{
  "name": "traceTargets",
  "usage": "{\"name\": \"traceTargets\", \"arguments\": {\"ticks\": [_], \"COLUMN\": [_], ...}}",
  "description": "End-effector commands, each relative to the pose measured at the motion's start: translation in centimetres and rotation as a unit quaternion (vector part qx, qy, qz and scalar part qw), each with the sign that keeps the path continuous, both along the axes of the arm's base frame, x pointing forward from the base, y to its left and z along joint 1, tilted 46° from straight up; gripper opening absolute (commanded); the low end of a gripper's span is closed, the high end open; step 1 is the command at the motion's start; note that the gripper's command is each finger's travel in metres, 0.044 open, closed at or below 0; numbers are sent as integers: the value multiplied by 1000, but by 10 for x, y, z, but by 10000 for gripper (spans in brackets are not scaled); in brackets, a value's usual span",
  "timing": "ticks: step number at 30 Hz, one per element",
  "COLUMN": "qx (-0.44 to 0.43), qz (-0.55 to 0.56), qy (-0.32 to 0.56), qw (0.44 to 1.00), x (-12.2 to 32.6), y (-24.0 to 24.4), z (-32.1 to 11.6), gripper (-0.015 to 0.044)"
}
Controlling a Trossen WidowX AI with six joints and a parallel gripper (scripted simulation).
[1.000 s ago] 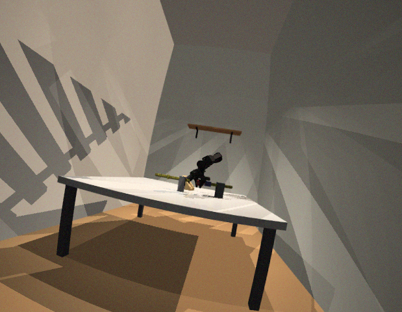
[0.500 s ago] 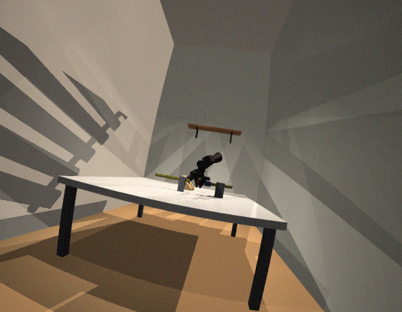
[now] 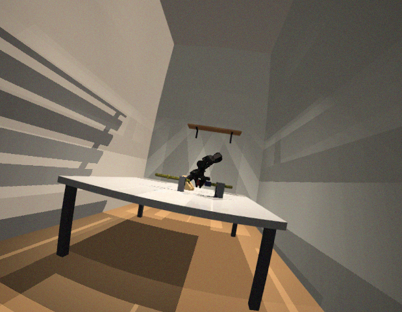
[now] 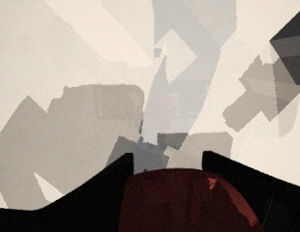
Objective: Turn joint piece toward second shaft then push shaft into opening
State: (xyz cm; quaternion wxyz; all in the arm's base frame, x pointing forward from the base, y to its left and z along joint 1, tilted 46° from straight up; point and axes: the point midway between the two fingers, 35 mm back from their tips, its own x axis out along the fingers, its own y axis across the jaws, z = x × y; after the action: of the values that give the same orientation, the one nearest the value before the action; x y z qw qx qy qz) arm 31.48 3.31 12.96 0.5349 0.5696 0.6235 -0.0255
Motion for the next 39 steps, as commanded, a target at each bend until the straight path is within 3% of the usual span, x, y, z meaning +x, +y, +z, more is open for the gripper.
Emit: {"name": "traceTargets", "arguments": {"ticks": [1, 4, 9, 15, 22, 39], "qx": [0, 0, 0, 0, 2, 24], "qz": [-1, 0, 0, 0, -9, -135], "qy": [1, 0, 0, 0, 8, 121], "qw": [1000, 1000, 1000, 1000, 1000, 983], "x": [0, 0, 0, 0, -1, -15], "y": [0, 0, 0, 0, 0, -5], "z": [0, 0, 0, 0, -1, -7], "gripper": [182, 147, 147, 0, 0, 0]}}
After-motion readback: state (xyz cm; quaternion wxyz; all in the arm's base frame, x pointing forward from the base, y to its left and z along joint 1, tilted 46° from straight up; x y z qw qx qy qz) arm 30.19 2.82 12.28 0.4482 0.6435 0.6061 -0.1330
